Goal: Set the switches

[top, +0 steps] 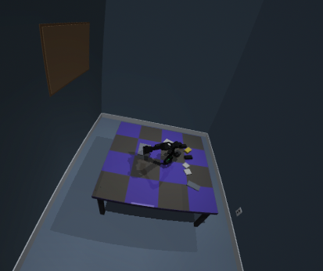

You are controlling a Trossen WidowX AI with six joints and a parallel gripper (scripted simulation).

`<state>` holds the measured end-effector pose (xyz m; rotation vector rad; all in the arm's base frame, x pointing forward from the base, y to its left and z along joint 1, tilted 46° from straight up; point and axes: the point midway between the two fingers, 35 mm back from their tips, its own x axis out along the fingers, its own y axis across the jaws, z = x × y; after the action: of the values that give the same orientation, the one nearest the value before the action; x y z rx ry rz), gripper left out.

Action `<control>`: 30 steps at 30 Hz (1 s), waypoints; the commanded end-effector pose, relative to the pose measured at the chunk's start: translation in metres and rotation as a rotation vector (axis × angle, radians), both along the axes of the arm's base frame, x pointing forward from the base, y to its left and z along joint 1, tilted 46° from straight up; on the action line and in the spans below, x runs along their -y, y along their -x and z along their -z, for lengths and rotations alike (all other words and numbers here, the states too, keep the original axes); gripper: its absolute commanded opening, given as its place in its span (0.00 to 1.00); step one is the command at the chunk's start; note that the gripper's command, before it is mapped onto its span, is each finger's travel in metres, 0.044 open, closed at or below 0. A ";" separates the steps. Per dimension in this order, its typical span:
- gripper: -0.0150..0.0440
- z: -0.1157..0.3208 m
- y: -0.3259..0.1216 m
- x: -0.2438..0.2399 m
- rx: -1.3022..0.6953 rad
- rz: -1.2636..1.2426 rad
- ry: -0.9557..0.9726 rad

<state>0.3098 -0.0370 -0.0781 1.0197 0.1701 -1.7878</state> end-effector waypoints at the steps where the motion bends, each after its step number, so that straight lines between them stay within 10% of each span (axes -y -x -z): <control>1: 0.25 -0.002 0.000 -0.002 0.000 0.000 0.000; 30: 0.25 -0.069 0.015 -0.002 -0.019 -0.017 -0.001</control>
<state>0.2961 -0.0338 -0.0098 1.0111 0.1868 -1.7845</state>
